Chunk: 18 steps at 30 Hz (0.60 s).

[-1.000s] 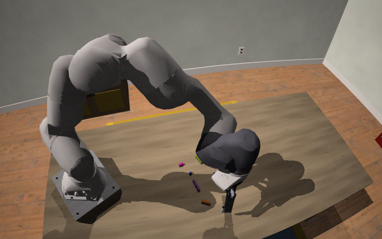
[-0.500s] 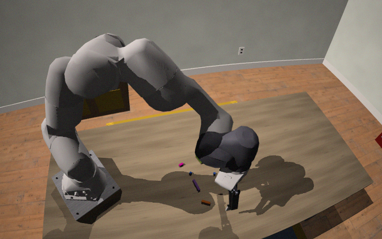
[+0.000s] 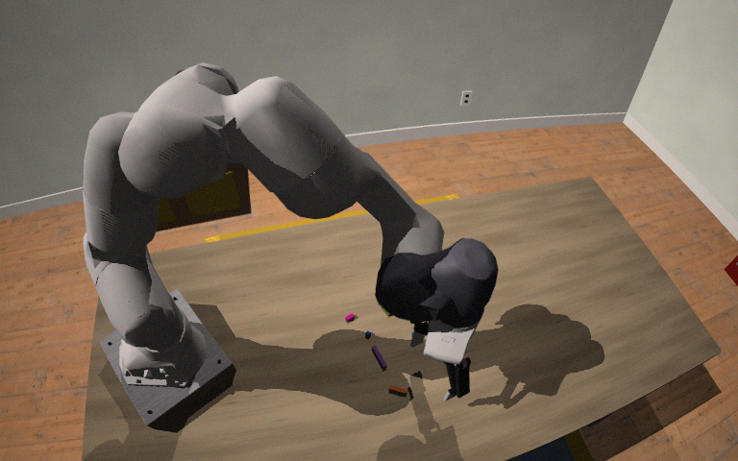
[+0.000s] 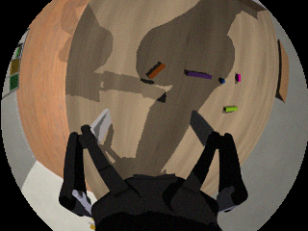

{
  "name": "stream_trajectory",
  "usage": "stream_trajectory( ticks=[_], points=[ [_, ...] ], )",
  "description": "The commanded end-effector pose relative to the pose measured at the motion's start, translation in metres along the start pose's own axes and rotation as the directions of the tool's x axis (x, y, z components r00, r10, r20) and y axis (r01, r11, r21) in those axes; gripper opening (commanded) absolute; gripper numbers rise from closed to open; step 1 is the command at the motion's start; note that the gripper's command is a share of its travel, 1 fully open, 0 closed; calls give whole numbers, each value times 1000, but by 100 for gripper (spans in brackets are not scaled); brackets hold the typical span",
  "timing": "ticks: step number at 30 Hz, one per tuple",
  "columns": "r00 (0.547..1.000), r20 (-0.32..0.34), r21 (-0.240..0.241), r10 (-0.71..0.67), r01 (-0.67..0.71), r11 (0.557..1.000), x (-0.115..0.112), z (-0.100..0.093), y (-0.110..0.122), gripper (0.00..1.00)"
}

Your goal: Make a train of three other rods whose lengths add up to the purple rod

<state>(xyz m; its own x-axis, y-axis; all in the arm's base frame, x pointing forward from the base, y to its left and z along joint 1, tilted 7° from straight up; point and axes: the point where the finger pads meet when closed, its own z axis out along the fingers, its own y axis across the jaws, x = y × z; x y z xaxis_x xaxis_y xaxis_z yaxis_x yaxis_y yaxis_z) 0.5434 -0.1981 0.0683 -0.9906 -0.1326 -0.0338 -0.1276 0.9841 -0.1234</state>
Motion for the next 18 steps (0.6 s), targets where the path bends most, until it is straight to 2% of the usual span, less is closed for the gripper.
stream_trajectory(
  ticks=[1,6,18],
  points=[
    [986,7,-4,-167,167,986,-1,0,1,100],
    [975,8,-4,-220,220,976,-1,0,3,100],
    [893,8,-2,-449,449,893,-3,0,11,100]
  ],
)
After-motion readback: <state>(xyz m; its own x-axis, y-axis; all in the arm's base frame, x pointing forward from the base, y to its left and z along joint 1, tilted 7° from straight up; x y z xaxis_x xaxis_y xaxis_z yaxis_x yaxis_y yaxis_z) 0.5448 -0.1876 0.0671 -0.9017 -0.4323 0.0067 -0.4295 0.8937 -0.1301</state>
